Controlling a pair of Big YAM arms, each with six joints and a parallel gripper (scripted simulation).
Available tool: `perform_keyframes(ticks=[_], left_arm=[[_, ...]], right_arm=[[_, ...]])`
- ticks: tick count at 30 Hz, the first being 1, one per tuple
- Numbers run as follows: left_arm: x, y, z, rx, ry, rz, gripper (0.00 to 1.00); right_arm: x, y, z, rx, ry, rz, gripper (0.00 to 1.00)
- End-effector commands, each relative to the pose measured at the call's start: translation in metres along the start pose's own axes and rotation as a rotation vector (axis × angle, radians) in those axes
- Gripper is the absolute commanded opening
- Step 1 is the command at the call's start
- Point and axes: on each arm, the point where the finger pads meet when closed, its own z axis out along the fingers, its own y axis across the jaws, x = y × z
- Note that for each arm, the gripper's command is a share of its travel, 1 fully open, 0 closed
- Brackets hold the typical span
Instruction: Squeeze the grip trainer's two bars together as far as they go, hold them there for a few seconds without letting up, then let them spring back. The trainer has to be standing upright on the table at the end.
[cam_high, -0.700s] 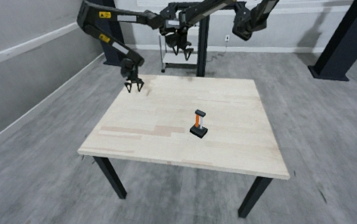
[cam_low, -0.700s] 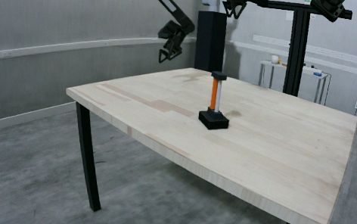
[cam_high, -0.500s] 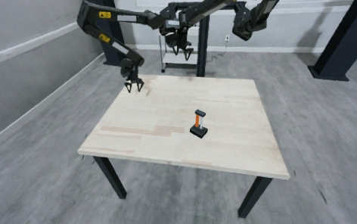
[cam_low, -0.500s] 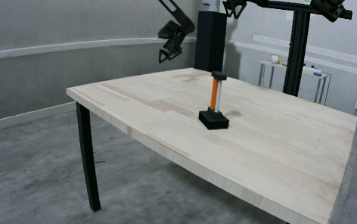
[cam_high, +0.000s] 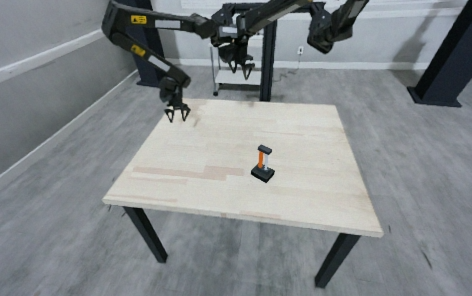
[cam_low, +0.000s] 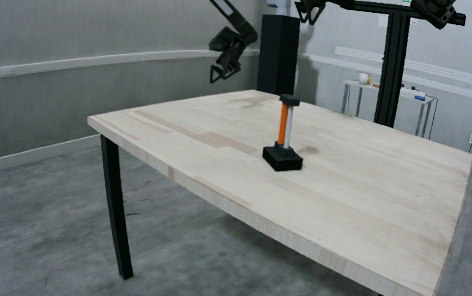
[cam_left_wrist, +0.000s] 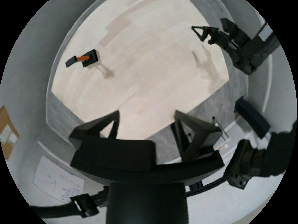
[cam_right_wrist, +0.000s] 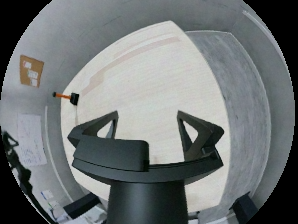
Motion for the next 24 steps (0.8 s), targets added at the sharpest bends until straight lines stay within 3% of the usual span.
perform_keyframes(ticks=[1, 11, 13, 24], left_arm=[[-0.002, 0.000, 0.014, 0.023, 0.010, 0.023, 0.70], [-0.026, 0.001, 0.085, 0.215, 0.013, -0.073, 0.70], [-0.026, 0.001, 0.085, 0.215, 0.013, -0.073, 0.70], [-0.065, 0.036, 0.156, 0.348, -0.133, -0.197, 0.70]], right_arm=[[-0.002, 0.001, -0.003, 0.000, -0.001, -0.003, 1.00], [-0.001, 0.002, -0.003, 0.000, 0.000, -0.002, 1.00], [-0.001, 0.002, -0.003, 0.000, 0.000, -0.002, 1.00], [-0.004, 0.005, -0.001, -0.008, -0.001, -0.019, 1.00]])
